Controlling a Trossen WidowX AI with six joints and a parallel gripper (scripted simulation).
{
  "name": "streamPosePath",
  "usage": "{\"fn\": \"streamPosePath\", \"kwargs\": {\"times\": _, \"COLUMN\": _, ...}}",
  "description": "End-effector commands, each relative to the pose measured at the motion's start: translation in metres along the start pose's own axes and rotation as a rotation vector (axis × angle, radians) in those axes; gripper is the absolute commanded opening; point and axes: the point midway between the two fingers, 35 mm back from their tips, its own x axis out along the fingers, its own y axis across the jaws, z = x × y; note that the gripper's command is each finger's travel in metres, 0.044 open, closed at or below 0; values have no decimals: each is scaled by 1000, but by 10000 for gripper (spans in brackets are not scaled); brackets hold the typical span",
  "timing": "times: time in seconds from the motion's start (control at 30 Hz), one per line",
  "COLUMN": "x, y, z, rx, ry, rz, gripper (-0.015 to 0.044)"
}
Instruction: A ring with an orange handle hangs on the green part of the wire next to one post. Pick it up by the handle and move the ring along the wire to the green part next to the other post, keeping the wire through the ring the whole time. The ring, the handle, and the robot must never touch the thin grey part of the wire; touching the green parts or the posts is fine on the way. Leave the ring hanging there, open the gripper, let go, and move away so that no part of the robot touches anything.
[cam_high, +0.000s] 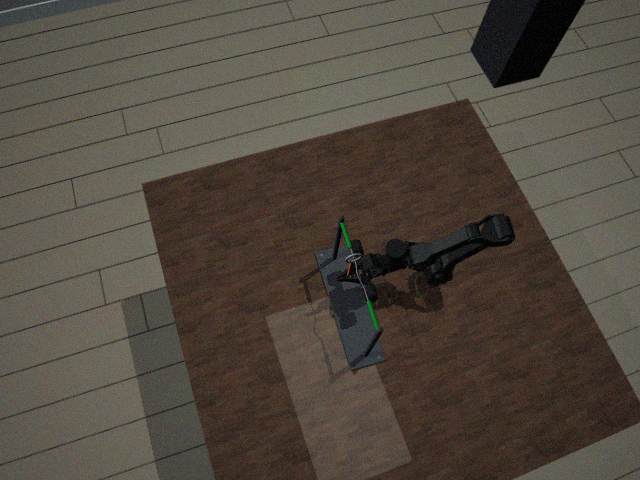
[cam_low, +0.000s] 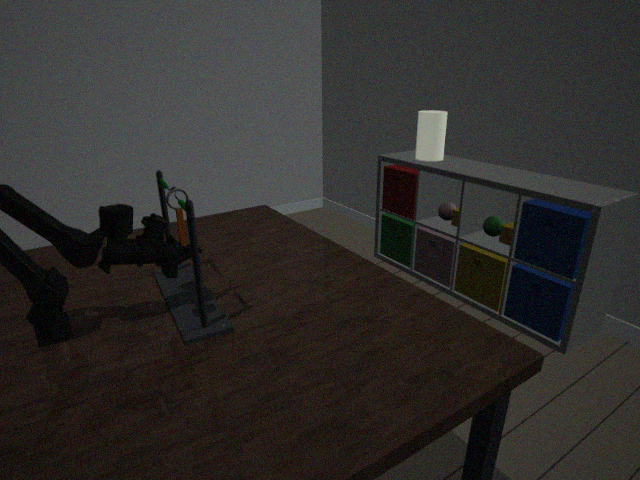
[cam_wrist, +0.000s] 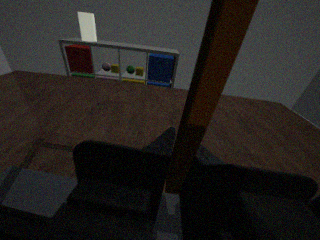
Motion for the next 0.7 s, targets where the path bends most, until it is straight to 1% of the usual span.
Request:
{"fn": "streamPosePath", "kwargs": {"times": 0.0, "x": -2, "y": 3, "z": 0, "rx": 13, "ry": 13, "rz": -6, "gripper": -150}}
{"fn": "streamPosePath", "kwargs": {"times": 0.3, "x": -20, "y": 19, "z": -1, "rx": 78, "ry": 159, "rz": -24, "gripper": -150}}
{"fn": "streamPosePath", "kwargs": {"times": 0.67, "x": -43, "y": 49, "z": 3, "rx": 229, "ry": 349, "rz": -48, "gripper": -150}}
